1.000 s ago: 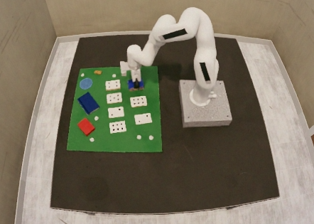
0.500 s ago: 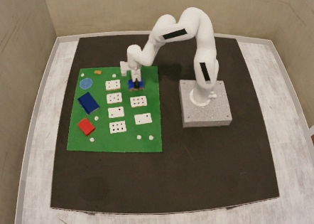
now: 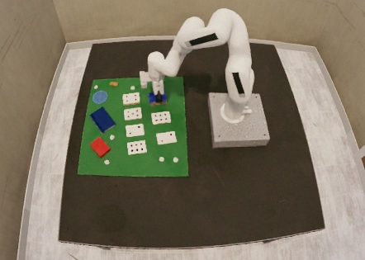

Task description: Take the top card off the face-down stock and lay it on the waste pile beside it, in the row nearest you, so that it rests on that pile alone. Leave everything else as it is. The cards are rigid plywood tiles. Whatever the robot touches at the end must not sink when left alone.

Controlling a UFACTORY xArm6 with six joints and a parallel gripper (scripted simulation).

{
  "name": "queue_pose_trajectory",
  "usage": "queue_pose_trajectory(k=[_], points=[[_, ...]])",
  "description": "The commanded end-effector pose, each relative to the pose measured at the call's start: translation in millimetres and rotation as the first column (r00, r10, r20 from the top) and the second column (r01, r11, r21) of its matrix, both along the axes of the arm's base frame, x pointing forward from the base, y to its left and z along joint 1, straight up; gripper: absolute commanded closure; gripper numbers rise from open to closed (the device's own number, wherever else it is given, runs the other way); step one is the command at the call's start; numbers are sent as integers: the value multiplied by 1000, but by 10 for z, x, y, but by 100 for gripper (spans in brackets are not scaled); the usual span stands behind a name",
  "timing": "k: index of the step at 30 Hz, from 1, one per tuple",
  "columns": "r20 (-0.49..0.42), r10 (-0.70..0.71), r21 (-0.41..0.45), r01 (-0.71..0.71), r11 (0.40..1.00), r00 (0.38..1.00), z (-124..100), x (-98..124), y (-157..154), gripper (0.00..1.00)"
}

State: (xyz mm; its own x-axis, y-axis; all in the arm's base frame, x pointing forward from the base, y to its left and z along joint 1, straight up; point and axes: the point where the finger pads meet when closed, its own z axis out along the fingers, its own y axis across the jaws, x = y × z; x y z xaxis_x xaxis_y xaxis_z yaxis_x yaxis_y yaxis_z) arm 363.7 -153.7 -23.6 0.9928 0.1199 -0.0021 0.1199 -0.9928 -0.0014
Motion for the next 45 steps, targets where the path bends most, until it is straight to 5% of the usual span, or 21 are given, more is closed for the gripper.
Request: queue_pose_trajectory(k=[1, 16, 35, 45], points=[[4, 0, -2, 0, 1000, 1000, 28, 17, -7, 27], [4, 0, -2, 0, 1000, 1000, 388, 16, -7, 27], [4, -1, -2, 1, 1000, 1000, 403, 14, 20, 27], [4, -11, -2, 11, 1000, 1000, 403, -19, 415, 27]])
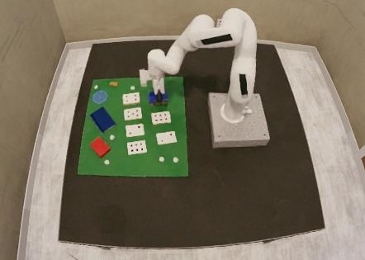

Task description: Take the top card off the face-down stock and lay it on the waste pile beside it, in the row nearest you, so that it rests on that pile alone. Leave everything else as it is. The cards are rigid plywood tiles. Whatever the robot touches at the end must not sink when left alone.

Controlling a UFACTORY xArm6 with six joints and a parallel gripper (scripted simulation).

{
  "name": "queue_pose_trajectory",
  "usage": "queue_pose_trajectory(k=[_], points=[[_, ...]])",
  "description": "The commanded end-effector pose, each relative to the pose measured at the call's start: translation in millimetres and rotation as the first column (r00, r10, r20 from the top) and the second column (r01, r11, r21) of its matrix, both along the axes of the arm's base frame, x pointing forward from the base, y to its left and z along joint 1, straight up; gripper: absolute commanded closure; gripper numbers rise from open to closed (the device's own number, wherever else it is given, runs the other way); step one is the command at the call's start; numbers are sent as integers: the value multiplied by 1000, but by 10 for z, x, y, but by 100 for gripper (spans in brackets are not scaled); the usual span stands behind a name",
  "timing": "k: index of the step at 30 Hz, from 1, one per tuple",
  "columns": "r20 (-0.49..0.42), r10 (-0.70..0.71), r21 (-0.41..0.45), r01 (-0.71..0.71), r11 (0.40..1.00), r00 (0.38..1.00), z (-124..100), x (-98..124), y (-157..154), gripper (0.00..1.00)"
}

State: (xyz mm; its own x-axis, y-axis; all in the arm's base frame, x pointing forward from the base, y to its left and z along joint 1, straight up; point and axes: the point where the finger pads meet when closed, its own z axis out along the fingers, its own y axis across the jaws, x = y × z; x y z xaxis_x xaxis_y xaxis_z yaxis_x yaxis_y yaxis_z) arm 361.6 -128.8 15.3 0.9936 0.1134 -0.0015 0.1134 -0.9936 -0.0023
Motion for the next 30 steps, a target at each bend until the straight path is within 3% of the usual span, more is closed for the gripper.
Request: queue_pose_trajectory(k=[1, 16, 30], points=[[4, -6, -3, 6, 1000, 1000, 14, -4, 225, 27], [4, -24, -3, 24, 1000, 1000, 14, -59, 872, 27], [4, -26, -3, 26, 1000, 1000, 14, -66, 951, 27]])
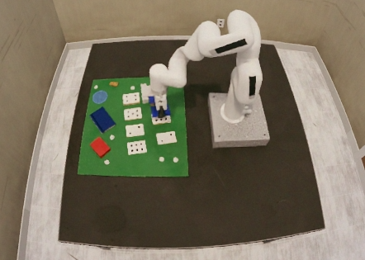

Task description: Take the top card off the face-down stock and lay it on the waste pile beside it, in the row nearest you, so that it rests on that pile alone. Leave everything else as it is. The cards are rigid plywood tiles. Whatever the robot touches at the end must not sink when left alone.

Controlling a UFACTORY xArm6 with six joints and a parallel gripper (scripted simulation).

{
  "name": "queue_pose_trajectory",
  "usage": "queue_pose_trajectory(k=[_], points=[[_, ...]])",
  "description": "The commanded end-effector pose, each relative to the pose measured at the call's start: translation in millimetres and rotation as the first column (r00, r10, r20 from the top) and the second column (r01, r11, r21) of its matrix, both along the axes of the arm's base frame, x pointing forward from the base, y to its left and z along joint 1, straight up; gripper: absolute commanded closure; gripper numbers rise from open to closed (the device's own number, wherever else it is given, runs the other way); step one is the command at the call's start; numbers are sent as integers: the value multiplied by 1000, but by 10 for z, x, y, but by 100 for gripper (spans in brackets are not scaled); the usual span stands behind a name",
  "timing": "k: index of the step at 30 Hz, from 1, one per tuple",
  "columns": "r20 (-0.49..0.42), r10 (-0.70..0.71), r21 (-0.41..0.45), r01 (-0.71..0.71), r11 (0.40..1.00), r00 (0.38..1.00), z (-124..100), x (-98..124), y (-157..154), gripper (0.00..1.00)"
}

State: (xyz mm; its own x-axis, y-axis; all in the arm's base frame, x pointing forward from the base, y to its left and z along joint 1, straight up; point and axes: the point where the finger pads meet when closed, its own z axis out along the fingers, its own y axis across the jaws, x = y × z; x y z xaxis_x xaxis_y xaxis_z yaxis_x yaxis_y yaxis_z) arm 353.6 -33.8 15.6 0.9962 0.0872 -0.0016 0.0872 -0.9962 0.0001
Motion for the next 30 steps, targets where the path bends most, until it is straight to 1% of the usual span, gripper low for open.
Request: queue_pose_trajectory(k=[1, 16, 30], points=[[4, 0, 0, 0, 1000, 1000, 10, 14, 1, 27], [4, 0, 0, 0, 1000, 1000, -12, 14, 1, 27], [4, 0, 0, 0, 1000, 1000, -168, 14, 3, 27]])
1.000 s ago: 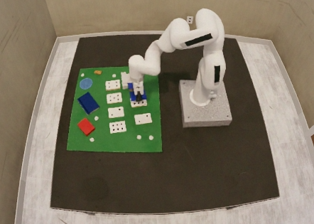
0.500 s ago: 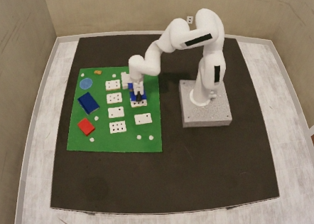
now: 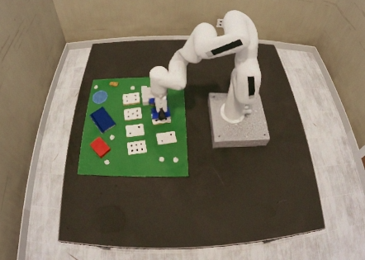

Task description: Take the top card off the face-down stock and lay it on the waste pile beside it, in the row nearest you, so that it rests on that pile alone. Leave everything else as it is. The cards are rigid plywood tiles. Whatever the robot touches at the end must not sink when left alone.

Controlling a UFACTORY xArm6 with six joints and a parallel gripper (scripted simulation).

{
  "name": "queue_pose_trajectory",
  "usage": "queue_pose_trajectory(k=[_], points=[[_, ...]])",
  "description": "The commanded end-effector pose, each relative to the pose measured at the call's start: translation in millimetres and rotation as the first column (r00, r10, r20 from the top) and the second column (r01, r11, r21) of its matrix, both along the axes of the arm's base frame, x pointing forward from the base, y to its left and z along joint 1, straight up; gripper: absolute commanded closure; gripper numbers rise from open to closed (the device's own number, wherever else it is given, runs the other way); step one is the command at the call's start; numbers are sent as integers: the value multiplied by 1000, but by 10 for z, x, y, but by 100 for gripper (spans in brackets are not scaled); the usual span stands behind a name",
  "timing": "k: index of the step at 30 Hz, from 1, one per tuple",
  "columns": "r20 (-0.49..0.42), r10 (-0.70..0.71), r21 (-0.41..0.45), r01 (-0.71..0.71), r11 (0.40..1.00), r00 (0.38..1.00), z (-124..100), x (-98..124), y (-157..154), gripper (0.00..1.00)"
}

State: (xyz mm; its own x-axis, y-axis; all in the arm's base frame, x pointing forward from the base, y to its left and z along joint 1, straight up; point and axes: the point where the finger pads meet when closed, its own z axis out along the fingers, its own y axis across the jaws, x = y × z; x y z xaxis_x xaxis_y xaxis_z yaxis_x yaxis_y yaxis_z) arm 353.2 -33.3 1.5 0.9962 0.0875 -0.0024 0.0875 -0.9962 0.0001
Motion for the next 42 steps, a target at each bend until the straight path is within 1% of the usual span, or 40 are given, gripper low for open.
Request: queue_pose_trajectory(k=[1, 13, 21, 42], points=[[4, 0, 0, 0, 1000, 1000, -45, 18, -1, 27], [4, 0, 0, 0, 1000, 1000, -249, 19, 2, 27], [4, 0, 0, 0, 1000, 1000, -312, 19, 3, 27], [4, 0, 0, 0, 1000, 1000, -339, 19, 3, 27]])
